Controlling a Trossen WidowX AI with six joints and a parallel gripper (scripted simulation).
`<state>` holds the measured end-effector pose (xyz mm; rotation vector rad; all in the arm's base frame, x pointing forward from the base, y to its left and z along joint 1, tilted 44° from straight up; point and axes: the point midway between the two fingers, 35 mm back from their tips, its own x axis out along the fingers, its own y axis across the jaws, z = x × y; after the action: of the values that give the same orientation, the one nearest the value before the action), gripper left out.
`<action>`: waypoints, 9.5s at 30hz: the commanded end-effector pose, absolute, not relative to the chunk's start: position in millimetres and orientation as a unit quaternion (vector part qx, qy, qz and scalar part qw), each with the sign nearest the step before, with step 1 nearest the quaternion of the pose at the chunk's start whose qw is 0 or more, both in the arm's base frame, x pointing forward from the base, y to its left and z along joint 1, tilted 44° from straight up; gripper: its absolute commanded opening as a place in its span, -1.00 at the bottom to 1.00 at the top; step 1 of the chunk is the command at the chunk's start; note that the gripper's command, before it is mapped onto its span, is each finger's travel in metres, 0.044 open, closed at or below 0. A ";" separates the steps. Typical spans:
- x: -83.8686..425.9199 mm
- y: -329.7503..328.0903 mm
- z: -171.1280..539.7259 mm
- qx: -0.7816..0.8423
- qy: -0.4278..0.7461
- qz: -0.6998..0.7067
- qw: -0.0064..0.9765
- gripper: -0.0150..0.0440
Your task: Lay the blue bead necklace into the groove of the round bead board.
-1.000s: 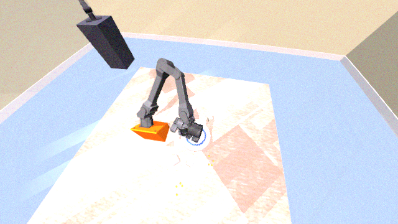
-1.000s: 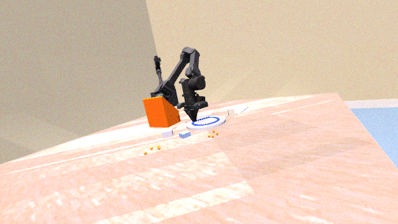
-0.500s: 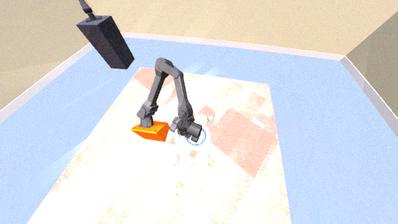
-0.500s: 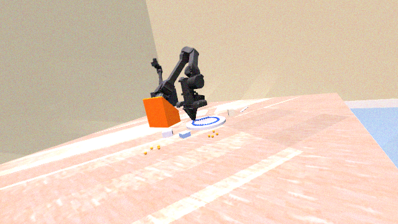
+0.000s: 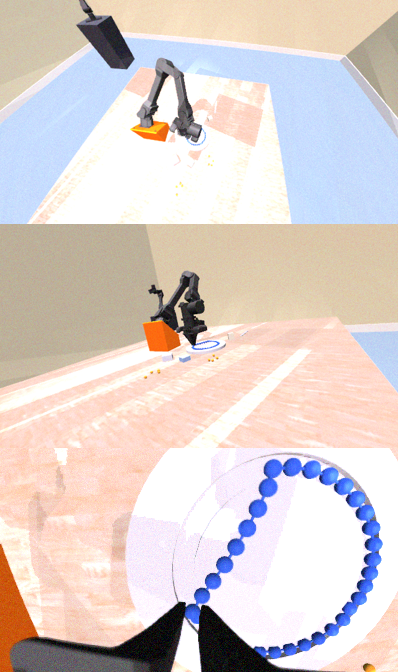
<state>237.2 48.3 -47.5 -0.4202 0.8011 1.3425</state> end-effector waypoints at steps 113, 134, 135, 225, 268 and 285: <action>287.3 97.8 1.6 -0.123 0.411 0.565 0.705 -0.49; 277.8 100.1 11.7 -0.118 0.413 0.565 0.705 -0.49; 277.8 100.1 11.7 -0.118 0.413 0.565 0.705 -0.49; 244.3 45.8 -41.7 -0.149 0.390 0.580 0.699 -0.08; 244.9 49.9 -46.3 -0.152 0.390 0.581 0.699 -0.49; 234.4 47.1 -42.0 -0.147 0.391 0.581 0.699 -0.49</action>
<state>238.0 46.7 -41.6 -0.3289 0.8701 1.2906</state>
